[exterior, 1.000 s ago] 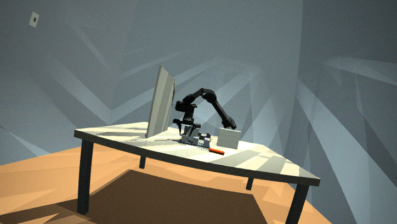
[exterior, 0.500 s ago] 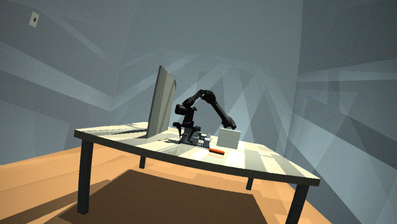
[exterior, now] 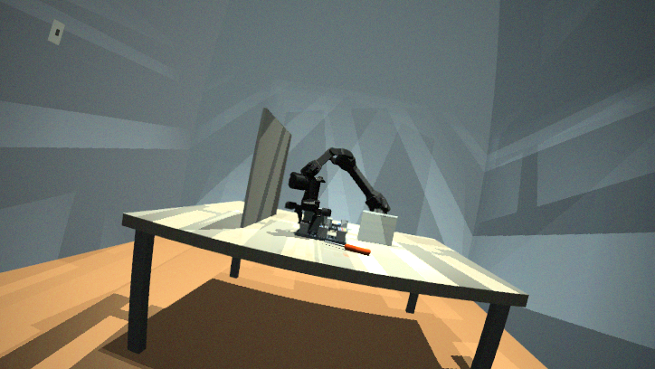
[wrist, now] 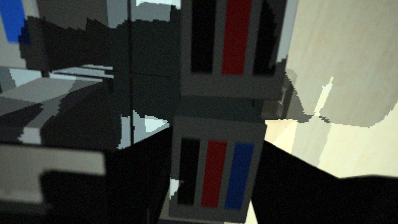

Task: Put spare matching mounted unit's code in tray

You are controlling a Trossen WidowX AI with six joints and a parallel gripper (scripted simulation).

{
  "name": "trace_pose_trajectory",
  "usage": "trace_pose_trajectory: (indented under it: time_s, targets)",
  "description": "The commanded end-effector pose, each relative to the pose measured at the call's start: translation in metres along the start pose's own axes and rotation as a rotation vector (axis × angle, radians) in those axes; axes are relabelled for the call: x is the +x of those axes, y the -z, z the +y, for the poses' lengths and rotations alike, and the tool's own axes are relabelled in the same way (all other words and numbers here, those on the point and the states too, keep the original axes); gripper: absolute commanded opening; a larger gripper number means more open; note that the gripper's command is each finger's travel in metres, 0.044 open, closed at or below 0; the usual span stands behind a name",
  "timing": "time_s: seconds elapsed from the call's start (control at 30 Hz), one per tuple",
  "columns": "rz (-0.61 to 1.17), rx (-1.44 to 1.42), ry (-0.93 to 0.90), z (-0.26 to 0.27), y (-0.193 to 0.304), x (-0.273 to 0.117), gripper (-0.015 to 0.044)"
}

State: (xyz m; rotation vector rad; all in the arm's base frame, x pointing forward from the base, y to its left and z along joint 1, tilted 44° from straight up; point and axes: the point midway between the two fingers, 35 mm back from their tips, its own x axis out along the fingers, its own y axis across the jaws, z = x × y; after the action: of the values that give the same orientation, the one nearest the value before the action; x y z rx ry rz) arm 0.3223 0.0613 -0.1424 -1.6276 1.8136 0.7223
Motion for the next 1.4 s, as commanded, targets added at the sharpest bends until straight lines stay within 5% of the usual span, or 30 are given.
trace_pose_trajectory:
  time_s: [0.0, 0.17, 0.43, 0.8, 1.37]
  targets:
    - [0.0, 0.0, 0.0, 0.0, 0.0, 0.0, 0.0103]
    - [0.0, 0.0, 0.0, 0.0, 0.0, 0.0, 0.0]
    - [0.0, 0.0, 0.0, 0.0, 0.0, -0.001, 0.0]
    - [0.0, -0.003, 0.002, -0.001, -0.001, -0.075, 0.0]
    - [-0.002, -0.006, 0.006, -0.004, -0.004, -0.117, 0.0]
